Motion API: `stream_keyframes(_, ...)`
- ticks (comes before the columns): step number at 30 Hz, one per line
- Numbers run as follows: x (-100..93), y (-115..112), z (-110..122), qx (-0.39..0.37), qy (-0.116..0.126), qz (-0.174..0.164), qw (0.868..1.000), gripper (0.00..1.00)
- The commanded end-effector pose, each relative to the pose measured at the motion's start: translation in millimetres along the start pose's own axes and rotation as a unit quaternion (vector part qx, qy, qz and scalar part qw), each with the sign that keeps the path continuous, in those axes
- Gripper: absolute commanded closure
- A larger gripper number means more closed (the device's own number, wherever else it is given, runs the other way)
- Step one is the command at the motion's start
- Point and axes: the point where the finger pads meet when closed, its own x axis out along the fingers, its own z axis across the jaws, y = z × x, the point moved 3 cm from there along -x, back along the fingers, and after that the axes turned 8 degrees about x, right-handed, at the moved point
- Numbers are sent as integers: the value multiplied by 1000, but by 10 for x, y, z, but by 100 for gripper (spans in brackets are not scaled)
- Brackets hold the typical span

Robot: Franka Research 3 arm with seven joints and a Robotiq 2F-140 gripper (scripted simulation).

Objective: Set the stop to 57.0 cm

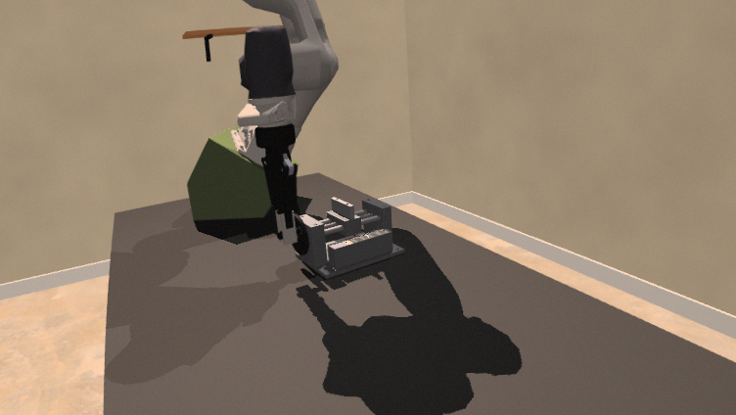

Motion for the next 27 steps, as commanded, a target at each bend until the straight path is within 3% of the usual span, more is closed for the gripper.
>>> stream_keyframes(1, -43, 20, 35, -2, -1, 2, 1000, 96)
stream_keyframes(19, -130, 51, 249, -2, -1, 2, 1000, 96)
stream_keyframes(27, -66, 79, 437, -2, -1, 2, 1000, 96)
